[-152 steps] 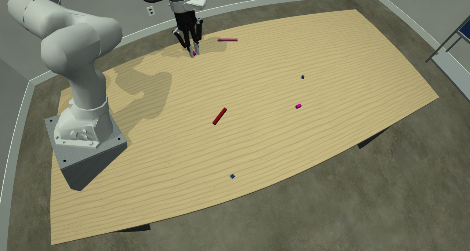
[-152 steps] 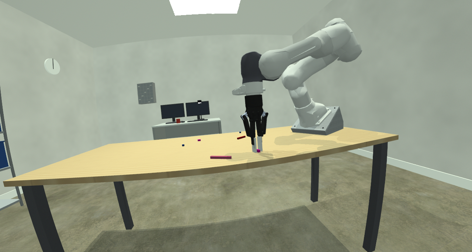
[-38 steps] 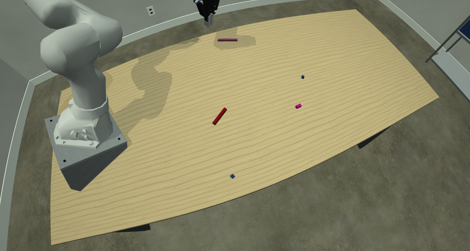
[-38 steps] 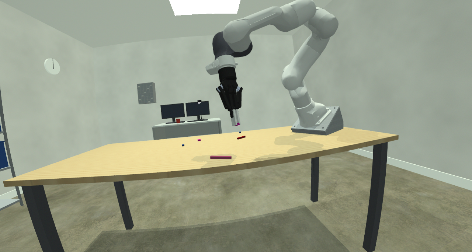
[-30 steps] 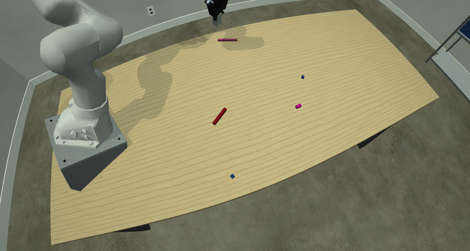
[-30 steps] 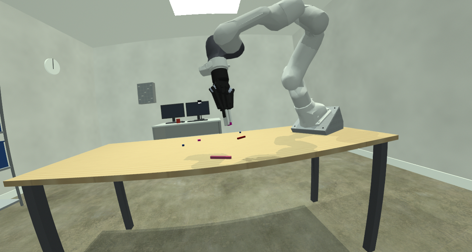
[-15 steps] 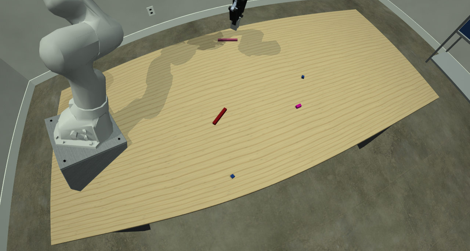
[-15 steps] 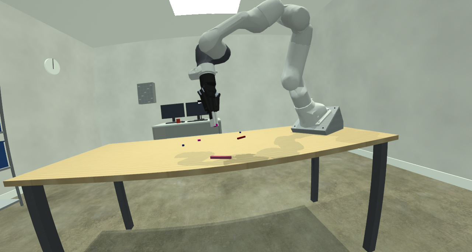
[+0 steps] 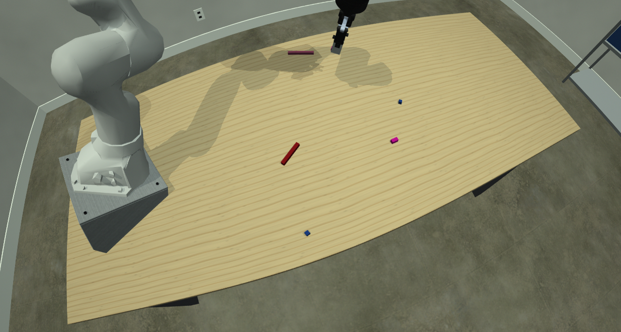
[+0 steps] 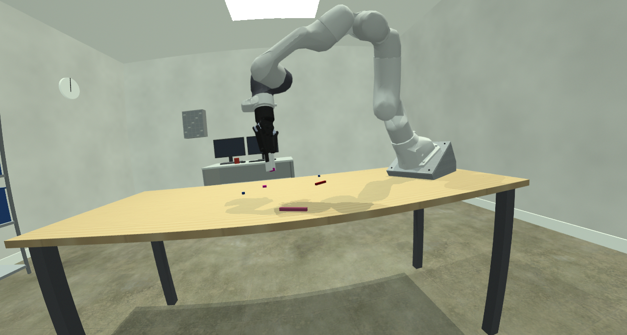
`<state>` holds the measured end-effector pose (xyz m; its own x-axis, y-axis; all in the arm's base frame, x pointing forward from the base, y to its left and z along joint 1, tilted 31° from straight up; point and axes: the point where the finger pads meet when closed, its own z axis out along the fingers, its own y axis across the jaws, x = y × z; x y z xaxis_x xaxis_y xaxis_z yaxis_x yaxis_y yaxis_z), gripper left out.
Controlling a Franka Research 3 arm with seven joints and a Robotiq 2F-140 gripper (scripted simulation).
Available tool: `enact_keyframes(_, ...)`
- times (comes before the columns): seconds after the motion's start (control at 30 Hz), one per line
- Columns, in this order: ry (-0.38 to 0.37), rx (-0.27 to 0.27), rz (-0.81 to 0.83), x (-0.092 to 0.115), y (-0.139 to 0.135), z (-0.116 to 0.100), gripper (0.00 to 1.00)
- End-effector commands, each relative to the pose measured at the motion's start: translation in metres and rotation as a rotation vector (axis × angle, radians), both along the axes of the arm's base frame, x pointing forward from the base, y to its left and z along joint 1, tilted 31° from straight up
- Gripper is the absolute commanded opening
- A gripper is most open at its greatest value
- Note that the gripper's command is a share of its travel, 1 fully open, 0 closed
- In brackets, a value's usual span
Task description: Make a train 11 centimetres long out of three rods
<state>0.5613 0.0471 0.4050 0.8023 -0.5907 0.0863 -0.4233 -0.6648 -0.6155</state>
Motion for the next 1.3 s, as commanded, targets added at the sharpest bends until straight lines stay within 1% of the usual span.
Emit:
enact_keyframes(0.0,-0.085,-0.083,0.118,0.014,-0.024,-0.001,0.12)
enact_keyframes(0.13,-0.113,-0.122,0.152,0.027,-0.051,-0.005,0.12)
enact_keyframes(0.47,-0.169,-0.224,0.228,0.051,-0.113,-0.015,0.12)
enact_keyframes(0.53,-0.169,-0.224,0.228,0.051,-0.113,-0.015,0.12)
enact_keyframes(0.57,-0.181,-0.254,0.248,0.056,-0.130,-0.017,0.12)
enact_keyframes(0.63,-0.191,-0.282,0.267,0.060,-0.144,-0.019,0.12)
enact_keyframes(1.03,-0.232,-0.443,0.372,0.074,-0.222,-0.027,0.12)
enact_keyframes(1.1,-0.232,-0.443,0.372,0.074,-0.222,-0.027,0.12)
enact_keyframes(1.13,-0.237,-0.479,0.396,0.076,-0.238,-0.028,0.12)
enact_keyframes(1.27,-0.244,-0.541,0.438,0.078,-0.264,-0.028,0.12)
